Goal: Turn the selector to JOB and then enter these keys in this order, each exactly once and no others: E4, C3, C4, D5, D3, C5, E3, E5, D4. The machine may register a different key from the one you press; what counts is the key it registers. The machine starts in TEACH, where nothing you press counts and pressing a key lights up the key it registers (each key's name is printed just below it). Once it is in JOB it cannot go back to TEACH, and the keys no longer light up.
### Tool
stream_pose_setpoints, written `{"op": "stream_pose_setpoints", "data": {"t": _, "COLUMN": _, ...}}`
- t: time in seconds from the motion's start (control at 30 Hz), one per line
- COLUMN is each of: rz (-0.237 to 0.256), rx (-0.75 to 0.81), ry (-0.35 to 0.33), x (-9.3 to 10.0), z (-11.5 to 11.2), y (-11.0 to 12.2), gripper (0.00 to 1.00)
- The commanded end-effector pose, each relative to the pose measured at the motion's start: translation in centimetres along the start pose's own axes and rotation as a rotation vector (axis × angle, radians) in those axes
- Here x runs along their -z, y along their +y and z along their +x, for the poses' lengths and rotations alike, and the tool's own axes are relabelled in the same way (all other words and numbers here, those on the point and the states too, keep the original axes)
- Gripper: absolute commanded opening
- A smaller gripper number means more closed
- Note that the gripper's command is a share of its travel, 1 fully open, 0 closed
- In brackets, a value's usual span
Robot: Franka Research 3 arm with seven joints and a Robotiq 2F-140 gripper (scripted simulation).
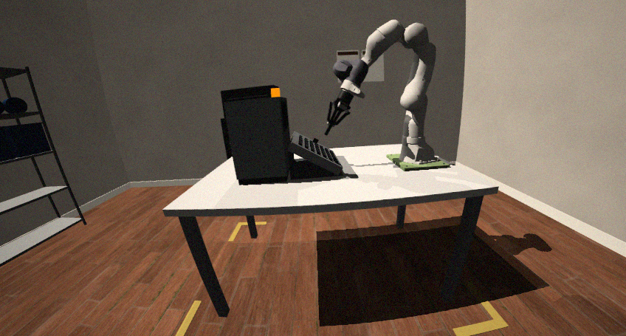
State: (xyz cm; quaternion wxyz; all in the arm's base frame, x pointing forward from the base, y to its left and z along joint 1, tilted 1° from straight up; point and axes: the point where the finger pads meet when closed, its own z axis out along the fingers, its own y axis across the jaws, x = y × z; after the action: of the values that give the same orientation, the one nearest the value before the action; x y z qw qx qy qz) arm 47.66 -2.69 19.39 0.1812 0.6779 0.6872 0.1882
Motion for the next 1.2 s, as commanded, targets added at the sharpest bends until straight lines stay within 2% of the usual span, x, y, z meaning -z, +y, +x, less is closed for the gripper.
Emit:
{"op": "stream_pose_setpoints", "data": {"t": 0.0, "rz": -0.010, "rx": -0.011, "ry": -0.013, "x": -2.9, "z": -0.5, "y": 0.3, "gripper": 0.10}}
{"op": "stream_pose_setpoints", "data": {"t": 0.13, "rz": -0.010, "rx": -0.011, "ry": -0.013, "x": -4.9, "z": -0.6, "y": 0.4, "gripper": 0.10}}
{"op": "stream_pose_setpoints", "data": {"t": 0.43, "rz": -0.010, "rx": -0.011, "ry": -0.013, "x": -5.2, "z": -0.6, "y": 0.4, "gripper": 0.10}}
{"op": "stream_pose_setpoints", "data": {"t": 0.73, "rz": -0.010, "rx": -0.011, "ry": -0.013, "x": -6.5, "z": -0.6, "y": 0.4, "gripper": 0.10}}
{"op": "stream_pose_setpoints", "data": {"t": 1.17, "rz": -0.010, "rx": -0.011, "ry": -0.013, "x": -7.3, "z": -0.6, "y": 0.4, "gripper": 0.10}}
